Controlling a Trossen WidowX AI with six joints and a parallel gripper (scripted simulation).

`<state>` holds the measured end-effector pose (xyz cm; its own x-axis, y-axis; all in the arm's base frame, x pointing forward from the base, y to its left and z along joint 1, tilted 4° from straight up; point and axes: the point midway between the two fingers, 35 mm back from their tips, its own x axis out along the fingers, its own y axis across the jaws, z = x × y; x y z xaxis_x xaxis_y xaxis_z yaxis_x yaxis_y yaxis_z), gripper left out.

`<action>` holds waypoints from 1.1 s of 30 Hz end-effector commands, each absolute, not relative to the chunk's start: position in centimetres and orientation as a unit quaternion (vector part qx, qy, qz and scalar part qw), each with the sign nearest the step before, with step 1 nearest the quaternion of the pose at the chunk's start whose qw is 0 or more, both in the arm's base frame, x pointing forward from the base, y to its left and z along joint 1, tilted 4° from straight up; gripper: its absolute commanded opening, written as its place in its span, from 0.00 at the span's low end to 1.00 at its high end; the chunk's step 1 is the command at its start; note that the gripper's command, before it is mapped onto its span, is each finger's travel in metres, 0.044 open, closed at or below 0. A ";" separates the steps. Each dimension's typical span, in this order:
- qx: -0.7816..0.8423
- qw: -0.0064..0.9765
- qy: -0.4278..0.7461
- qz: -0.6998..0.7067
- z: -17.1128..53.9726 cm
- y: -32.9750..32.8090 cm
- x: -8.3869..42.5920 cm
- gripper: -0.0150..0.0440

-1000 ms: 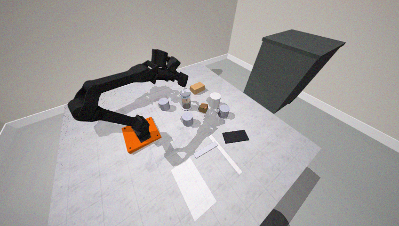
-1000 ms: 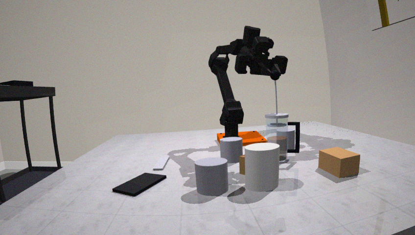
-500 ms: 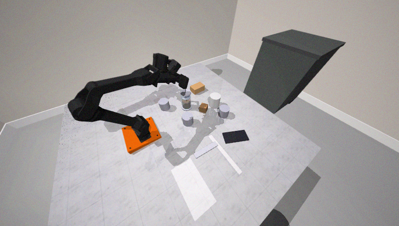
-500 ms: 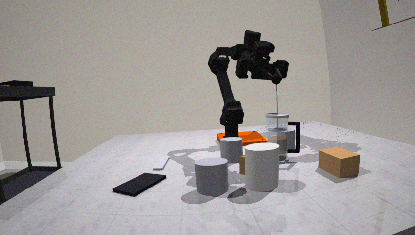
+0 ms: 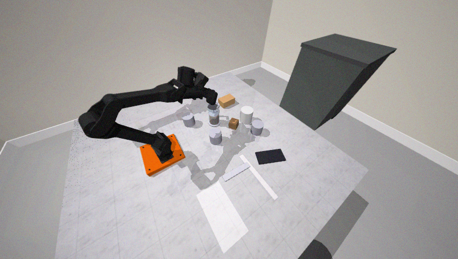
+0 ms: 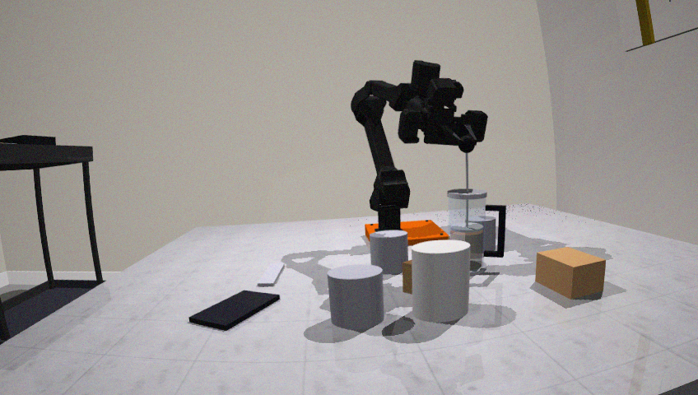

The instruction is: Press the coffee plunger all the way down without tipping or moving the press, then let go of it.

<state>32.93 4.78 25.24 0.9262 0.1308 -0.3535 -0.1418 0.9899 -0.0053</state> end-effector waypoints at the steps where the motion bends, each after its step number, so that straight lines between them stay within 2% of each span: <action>1: -0.017 0.974 0.215 0.068 22.1 4.8 32.9 0.47; 33: -0.017 0.974 0.214 0.068 20.0 5.0 34.4 0.47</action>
<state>34.43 4.98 21.57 0.9180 0.1292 -0.3748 -0.1415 0.9899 -0.0053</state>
